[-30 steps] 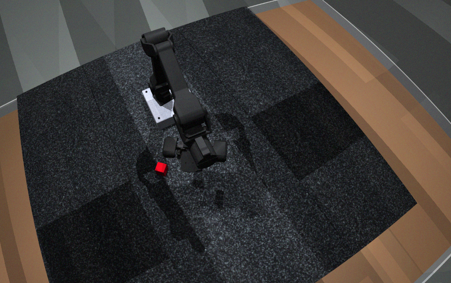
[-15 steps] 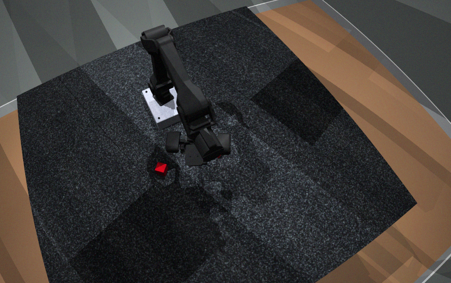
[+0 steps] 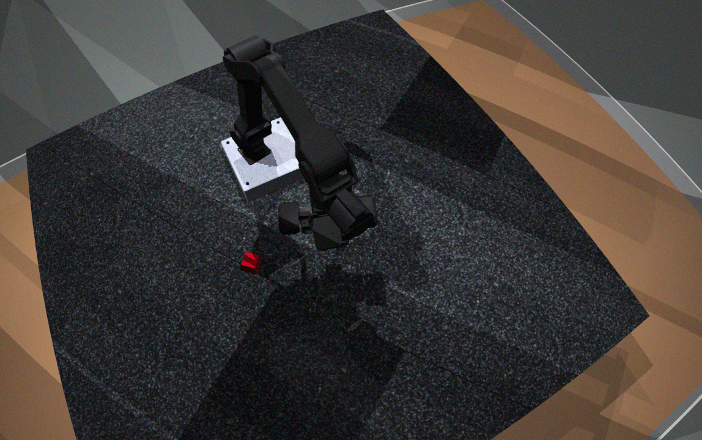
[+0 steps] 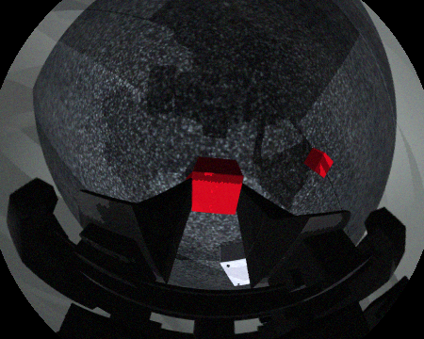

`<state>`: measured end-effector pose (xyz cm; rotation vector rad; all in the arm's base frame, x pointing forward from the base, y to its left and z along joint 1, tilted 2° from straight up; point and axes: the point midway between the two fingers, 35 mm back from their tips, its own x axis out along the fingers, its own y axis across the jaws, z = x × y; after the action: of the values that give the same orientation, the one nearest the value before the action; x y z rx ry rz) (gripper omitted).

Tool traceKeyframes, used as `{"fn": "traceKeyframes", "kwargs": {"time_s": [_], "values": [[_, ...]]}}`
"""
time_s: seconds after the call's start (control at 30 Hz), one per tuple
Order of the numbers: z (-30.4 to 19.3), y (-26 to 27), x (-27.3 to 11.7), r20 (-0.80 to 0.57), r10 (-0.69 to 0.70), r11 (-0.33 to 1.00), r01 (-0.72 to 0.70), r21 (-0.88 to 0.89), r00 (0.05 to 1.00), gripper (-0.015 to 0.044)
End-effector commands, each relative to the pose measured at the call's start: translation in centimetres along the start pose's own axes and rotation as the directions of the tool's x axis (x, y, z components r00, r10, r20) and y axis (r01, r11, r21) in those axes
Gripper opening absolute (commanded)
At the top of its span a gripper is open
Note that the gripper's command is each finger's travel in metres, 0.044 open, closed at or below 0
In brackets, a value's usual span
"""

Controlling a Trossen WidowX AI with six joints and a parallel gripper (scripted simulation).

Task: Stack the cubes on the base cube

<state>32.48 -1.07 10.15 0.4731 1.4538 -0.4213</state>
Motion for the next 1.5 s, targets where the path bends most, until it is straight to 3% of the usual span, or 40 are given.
{"fn": "traceKeyframes", "kwargs": {"time_s": [0.0, 0.3, 1.47], "values": [[-0.7, 0.7, 0.6, 0.002, -0.002, 0.999, 0.002, -0.036, 1.000, 0.0105], [-2.4, 2.4, 1.8, 0.000, 0.000, 0.994, 0.000, -0.113, 1.000, 0.0105], [-2.5, 2.4, 4.6, 0.000, 0.000, 0.993, 0.000, -0.114, 1.000, 0.0105]]}}
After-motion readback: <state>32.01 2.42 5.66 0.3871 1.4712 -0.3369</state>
